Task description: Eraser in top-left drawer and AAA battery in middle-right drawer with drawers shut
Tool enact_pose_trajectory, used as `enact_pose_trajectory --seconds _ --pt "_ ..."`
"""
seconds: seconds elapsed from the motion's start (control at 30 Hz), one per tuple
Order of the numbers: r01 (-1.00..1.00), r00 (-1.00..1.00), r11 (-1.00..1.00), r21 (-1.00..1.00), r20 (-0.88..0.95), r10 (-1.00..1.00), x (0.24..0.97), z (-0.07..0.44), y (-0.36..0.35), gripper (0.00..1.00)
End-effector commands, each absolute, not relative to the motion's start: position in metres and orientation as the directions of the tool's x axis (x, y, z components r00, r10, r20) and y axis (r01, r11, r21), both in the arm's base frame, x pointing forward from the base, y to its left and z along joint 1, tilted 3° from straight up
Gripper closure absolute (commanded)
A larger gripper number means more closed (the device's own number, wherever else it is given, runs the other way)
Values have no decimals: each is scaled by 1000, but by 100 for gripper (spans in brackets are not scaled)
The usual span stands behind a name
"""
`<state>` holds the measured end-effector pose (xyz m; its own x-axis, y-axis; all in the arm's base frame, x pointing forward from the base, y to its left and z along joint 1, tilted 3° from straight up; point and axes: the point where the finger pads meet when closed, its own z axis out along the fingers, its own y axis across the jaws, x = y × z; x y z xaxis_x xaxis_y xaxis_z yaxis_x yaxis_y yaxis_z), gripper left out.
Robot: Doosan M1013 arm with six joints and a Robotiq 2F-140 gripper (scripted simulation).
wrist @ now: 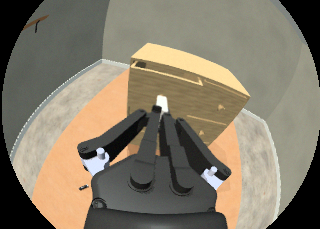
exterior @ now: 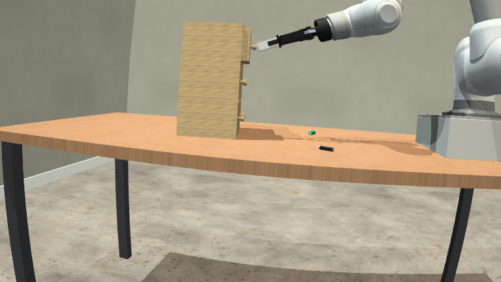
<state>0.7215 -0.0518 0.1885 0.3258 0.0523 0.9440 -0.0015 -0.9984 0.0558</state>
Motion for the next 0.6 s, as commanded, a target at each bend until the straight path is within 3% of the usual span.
enact_pose_trajectory --seconds 0.0,0.57 --pt "-1 326 -998 56 944 52 725 189 -52 100" --pt "-1 326 -998 56 944 52 740 189 -52 100"
